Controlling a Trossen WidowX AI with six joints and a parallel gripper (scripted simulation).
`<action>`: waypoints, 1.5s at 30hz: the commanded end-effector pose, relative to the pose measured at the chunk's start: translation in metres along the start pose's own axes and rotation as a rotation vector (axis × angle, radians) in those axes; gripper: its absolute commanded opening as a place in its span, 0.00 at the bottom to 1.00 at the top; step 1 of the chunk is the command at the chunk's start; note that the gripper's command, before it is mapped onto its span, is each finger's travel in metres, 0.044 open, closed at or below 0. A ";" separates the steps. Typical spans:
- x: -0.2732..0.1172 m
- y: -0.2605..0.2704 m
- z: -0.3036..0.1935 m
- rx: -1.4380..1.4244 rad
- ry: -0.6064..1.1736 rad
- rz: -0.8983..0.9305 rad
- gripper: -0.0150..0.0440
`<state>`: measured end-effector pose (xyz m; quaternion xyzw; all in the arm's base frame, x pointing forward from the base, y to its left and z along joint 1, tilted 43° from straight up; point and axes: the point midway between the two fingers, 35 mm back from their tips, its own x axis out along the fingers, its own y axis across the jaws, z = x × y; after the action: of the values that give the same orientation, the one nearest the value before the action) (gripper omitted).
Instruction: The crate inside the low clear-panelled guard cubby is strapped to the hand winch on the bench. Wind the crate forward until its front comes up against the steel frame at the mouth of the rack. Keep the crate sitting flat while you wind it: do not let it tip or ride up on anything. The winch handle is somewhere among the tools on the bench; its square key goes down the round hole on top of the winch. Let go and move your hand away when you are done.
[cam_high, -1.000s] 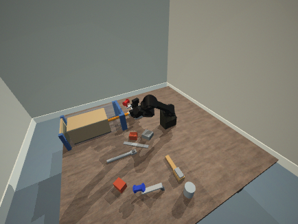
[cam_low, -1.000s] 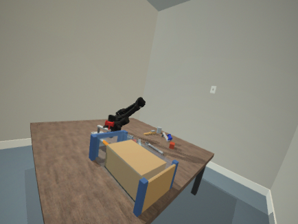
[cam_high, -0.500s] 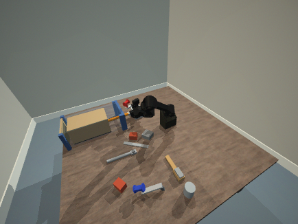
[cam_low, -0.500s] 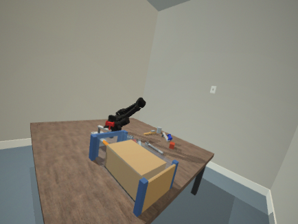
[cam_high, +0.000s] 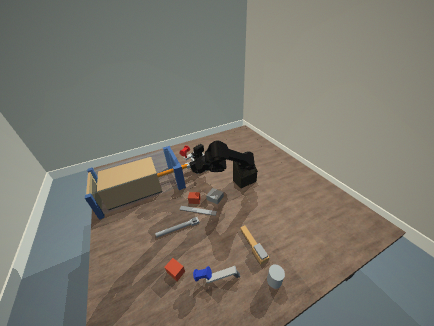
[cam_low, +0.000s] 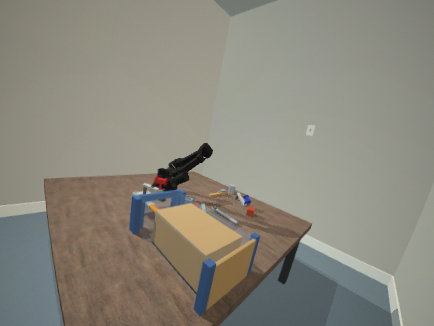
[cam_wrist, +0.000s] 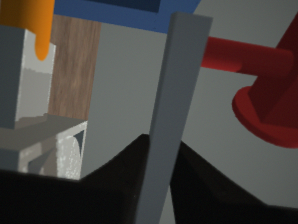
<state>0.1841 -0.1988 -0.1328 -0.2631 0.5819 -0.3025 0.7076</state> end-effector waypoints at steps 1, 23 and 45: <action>0.000 0.000 -0.001 0.005 0.002 -0.011 0.25; 0.001 0.008 -0.001 -0.001 -0.008 0.000 0.25; 0.001 0.008 -0.001 -0.001 -0.009 -0.001 0.66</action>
<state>0.1842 -0.1935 -0.1403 -0.2642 0.5789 -0.2985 0.7113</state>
